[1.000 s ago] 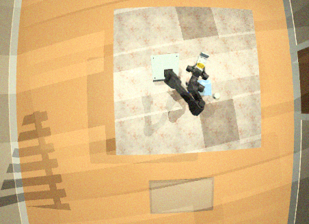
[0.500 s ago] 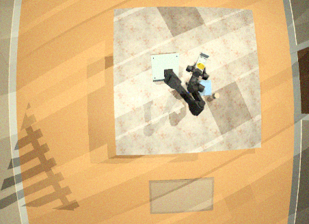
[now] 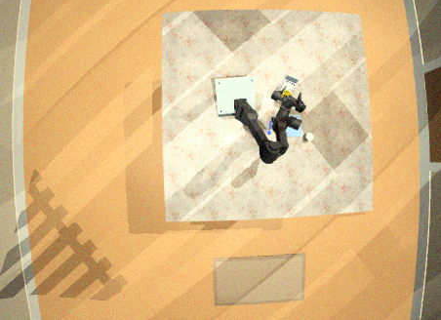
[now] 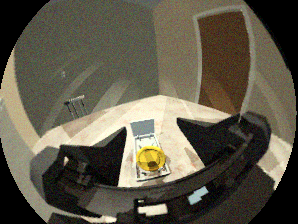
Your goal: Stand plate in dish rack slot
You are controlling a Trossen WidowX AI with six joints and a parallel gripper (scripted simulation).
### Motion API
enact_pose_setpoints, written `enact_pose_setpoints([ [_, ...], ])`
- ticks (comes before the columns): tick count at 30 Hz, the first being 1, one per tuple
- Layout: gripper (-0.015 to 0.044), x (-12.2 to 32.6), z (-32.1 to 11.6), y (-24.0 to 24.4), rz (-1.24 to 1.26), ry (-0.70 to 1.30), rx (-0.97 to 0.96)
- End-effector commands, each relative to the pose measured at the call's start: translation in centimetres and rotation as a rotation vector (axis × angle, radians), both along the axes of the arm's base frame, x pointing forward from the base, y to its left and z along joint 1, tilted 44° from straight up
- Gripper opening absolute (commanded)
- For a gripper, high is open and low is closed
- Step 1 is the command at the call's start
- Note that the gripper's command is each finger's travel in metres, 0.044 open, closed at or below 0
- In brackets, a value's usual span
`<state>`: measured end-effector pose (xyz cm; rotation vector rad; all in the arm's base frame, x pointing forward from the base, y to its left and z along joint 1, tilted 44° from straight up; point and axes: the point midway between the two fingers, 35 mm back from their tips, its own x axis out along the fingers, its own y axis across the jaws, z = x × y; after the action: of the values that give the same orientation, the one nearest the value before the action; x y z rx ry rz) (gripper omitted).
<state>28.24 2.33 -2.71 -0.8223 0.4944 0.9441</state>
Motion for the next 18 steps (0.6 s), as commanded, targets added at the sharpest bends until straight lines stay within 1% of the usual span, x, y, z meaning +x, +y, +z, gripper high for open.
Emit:
enact_pose_setpoints([
  [1, 0.04, -0.1, 2.7, 2.7, -0.005, 0.031, 0.024],
  [3, 0.04, 0.0, 3.3, 3.1, -0.006, 0.034, 0.028],
  [9, 0.04, 0.0, 3.2, 3.2, -0.017, 0.052, 0.028],
  [18, 0.04, -0.2, 2.7, 4.1, -0.179, 0.287, -0.002],
])
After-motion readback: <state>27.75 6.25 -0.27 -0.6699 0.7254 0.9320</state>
